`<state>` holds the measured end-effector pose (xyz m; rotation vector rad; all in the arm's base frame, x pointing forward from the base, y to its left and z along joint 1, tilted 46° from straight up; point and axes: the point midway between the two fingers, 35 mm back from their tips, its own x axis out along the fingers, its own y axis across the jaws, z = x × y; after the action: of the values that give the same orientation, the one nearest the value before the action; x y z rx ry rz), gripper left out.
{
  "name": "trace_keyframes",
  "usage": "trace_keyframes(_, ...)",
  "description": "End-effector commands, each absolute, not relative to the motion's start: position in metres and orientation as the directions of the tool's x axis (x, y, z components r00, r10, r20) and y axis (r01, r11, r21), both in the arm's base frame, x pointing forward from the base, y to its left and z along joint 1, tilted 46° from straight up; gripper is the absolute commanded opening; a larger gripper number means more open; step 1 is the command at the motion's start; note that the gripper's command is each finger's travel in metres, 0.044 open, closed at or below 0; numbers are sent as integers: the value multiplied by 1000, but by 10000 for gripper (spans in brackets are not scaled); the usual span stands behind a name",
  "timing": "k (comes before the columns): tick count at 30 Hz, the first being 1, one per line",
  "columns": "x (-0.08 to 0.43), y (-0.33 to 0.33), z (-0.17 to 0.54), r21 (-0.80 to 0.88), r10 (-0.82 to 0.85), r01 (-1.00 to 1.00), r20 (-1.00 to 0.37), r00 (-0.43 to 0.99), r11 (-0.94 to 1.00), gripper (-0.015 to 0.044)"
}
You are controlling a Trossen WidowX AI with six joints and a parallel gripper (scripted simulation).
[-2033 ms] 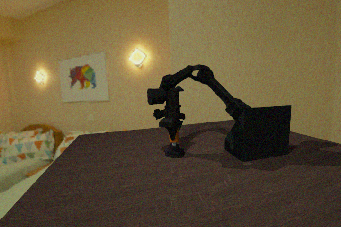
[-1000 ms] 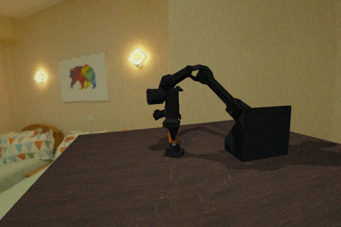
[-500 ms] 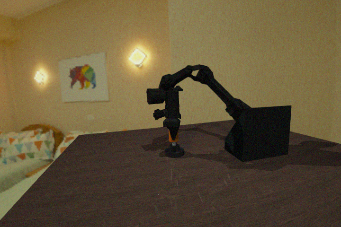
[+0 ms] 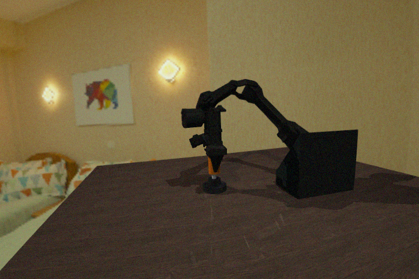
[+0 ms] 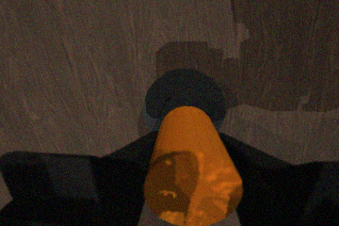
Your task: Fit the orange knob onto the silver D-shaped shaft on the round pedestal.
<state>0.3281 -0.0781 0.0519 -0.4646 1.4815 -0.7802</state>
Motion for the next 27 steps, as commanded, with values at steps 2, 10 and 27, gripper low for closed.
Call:
trace_keyframes(2, 329, -77, 50, -712, -710, 162, -699, -79, 683, 0)
trace_keyframes(10, 331, -75, 52, -712, -710, 162, -699, -79, 683, 0)
trace_keyframes(27, 333, -79, 53, -712, -710, 162, -699, -79, 683, 0)
